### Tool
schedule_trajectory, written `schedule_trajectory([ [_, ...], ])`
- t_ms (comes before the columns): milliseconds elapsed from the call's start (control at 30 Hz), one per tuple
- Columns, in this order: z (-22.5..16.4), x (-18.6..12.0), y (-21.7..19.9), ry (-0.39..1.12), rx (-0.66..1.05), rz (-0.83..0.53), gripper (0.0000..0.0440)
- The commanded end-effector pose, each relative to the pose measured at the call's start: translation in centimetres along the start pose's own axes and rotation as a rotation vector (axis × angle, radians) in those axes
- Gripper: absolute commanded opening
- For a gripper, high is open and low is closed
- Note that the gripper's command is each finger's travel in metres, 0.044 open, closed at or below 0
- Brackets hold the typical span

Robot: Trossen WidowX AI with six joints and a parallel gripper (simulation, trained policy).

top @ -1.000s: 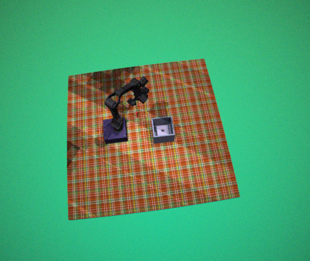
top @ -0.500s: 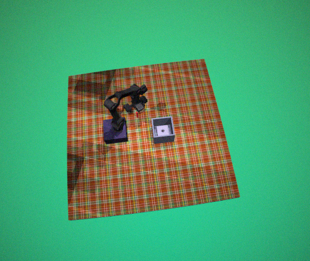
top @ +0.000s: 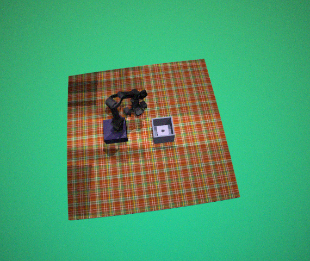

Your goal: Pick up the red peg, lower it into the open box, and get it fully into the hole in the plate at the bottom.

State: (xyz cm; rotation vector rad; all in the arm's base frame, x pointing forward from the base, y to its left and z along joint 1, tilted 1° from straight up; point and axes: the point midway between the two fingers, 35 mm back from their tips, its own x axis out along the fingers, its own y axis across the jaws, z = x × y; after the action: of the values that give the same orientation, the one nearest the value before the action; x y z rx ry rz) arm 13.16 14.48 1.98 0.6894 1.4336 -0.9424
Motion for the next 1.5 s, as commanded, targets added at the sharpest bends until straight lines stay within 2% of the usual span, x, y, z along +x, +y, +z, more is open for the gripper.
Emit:
schedule_trajectory([
  [0,0.2,1.2,-0.1,-0.008,0.027,-0.004,0.0422],
  [100,0.3,2.1,0.0,-0.007,0.047,0.0,0.0409],
  [167,0.2,2.6,0.1,-0.004,0.058,0.004,0.0383],
  [600,-0.7,4.5,2.2,0.036,0.053,0.044,0.0053],
  [700,-0.9,4.6,2.6,0.045,0.042,0.054,0.0],
  [1100,-1.7,1.9,4.6,0.104,0.087,0.14,0.0],
  [1467,-1.9,-2.0,6.8,0.155,0.103,0.247,0.0],
])
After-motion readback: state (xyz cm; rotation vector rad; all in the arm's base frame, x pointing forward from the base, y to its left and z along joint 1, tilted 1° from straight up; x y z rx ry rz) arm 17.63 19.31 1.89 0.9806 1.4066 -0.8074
